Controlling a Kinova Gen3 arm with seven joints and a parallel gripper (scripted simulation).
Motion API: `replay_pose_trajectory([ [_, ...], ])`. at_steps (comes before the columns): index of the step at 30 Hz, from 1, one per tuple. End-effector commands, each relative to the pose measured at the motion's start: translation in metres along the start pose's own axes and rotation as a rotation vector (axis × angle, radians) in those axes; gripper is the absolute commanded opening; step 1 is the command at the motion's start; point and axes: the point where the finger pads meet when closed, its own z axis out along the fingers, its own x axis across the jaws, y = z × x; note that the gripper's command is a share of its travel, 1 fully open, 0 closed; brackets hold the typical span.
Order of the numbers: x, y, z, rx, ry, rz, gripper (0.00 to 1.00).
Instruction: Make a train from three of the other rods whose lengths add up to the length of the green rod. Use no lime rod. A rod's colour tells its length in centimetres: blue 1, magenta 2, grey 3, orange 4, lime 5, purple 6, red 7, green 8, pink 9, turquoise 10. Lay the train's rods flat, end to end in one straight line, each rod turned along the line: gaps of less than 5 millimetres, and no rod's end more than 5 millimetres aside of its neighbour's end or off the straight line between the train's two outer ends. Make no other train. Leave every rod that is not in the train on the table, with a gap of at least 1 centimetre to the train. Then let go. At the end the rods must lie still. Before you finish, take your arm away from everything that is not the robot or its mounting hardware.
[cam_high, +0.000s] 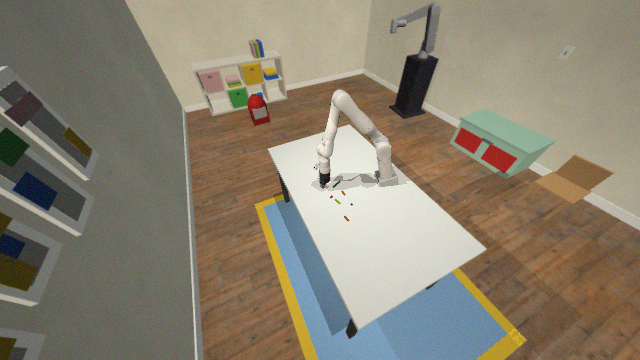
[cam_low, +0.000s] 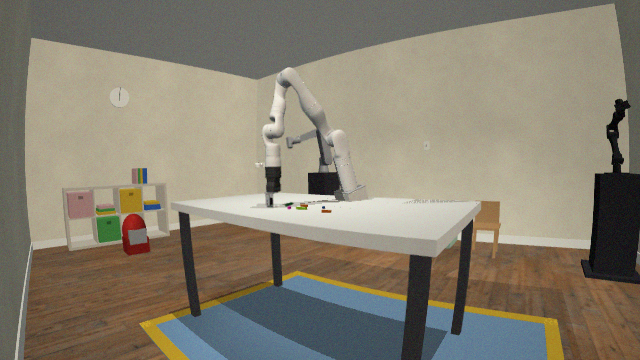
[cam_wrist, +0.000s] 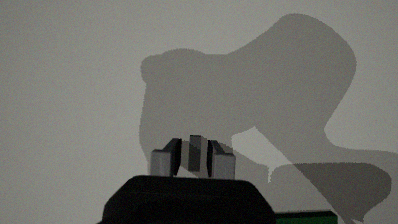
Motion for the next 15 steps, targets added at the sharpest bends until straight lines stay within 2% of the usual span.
replay_pose_trajectory([
  [1,0.0000,0.0012,0.0032,-0.002,0.002,-0.002,0.54],
  [15,0.0001,0.0013,0.0085,-0.002,0.002,-0.002,0.54],
])
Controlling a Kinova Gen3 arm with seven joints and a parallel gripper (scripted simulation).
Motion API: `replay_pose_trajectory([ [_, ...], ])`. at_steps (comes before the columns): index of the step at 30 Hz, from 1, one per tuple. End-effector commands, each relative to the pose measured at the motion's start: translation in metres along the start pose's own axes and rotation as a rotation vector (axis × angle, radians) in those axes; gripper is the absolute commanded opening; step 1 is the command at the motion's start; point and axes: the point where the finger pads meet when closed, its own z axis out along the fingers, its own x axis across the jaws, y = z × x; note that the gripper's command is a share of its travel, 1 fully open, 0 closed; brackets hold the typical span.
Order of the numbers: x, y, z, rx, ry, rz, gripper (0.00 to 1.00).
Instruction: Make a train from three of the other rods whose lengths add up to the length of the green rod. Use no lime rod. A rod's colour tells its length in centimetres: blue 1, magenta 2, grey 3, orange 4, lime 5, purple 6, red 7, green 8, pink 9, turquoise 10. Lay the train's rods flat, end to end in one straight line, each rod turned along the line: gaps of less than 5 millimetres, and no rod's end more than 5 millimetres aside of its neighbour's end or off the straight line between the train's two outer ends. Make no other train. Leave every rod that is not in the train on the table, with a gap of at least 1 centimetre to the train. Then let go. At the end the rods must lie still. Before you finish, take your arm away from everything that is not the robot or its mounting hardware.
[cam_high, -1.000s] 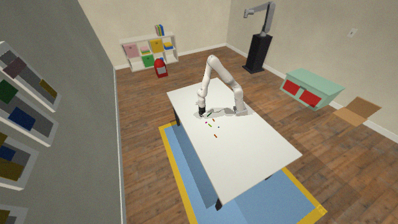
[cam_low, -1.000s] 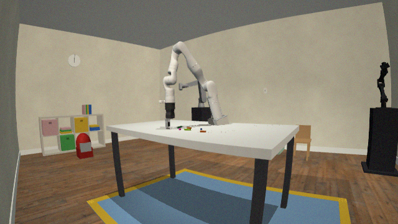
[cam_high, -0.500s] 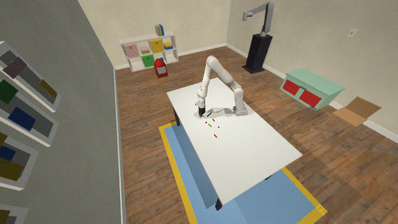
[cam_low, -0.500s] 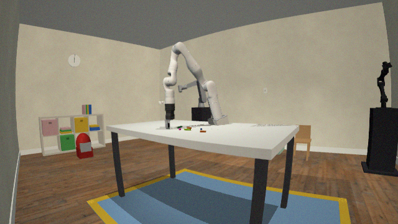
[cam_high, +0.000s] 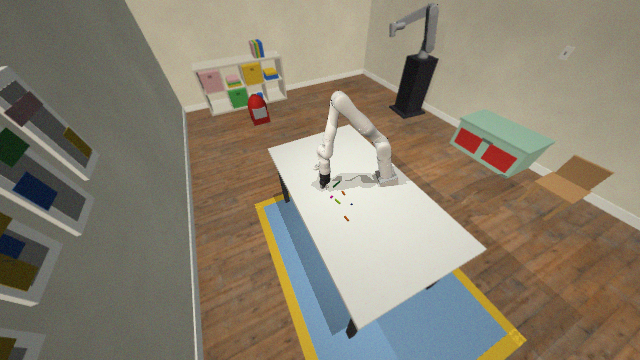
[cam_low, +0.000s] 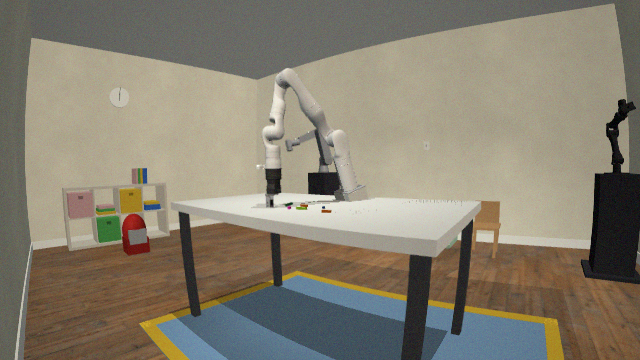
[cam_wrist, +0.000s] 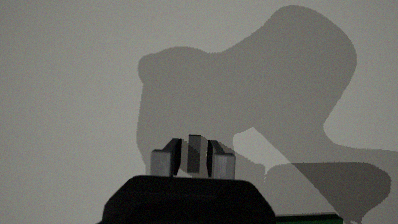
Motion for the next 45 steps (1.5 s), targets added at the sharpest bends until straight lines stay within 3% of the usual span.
replay_pose_trajectory([
  [1,-0.0004,0.0000,-0.0002,0.000,-0.001,-0.001,0.54],
  [34,-0.0004,0.0000,-0.0002,0.000,-0.001,-0.001,0.54],
  [35,-0.0004,0.0000,-0.0002,0.000,-0.001,-0.001,0.24],
  [45,-0.0004,0.0000,-0.0002,0.000,-0.001,-0.001,0.24],
])
